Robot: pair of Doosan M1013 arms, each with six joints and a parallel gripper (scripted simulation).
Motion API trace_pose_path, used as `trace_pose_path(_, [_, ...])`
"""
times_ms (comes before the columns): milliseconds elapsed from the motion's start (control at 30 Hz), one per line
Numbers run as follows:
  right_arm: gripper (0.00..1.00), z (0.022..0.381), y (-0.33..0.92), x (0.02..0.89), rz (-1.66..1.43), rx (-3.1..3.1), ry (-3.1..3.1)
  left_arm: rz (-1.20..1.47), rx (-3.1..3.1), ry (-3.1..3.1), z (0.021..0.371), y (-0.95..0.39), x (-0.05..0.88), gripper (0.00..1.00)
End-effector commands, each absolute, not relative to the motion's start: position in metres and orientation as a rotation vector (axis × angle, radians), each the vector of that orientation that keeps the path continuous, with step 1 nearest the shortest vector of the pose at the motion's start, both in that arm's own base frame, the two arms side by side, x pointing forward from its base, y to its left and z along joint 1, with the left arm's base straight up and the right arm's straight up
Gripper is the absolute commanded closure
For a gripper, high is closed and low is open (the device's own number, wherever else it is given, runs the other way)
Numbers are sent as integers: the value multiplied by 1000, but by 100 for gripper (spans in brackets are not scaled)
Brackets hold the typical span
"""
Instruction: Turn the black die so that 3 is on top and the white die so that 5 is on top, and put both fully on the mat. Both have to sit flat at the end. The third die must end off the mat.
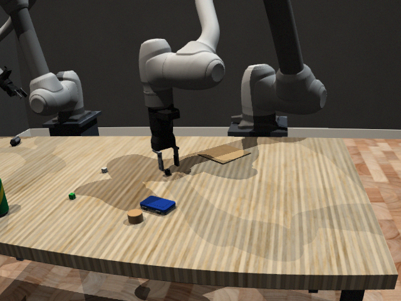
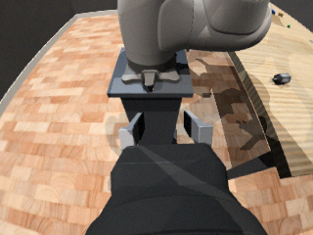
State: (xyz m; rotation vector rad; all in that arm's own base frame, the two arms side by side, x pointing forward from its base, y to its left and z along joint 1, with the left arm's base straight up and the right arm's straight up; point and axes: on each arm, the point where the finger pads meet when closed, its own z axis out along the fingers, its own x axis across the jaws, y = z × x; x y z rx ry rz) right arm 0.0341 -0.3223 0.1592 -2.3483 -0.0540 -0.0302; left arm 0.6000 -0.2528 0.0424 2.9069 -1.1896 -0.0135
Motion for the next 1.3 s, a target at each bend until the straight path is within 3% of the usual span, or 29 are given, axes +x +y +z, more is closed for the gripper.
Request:
trace_pose_path(0, [0,159,-323,32,-28,-2356,-57,0,2907,-1192,45,-251,602,0])
trace_pose_path(467, [0,159,-323,32,-28,-2356,-57,0,2907,-1192,56,-251,602,0])
trace_pose_path(900, [0,159,-323,32,-28,-2356,-57,0,2907,-1192,152,-251,602,0])
trace_pose_path(1267, [0,159,-323,32,-28,-2356,-57,0,2907,-1192,160,-251,602,0])
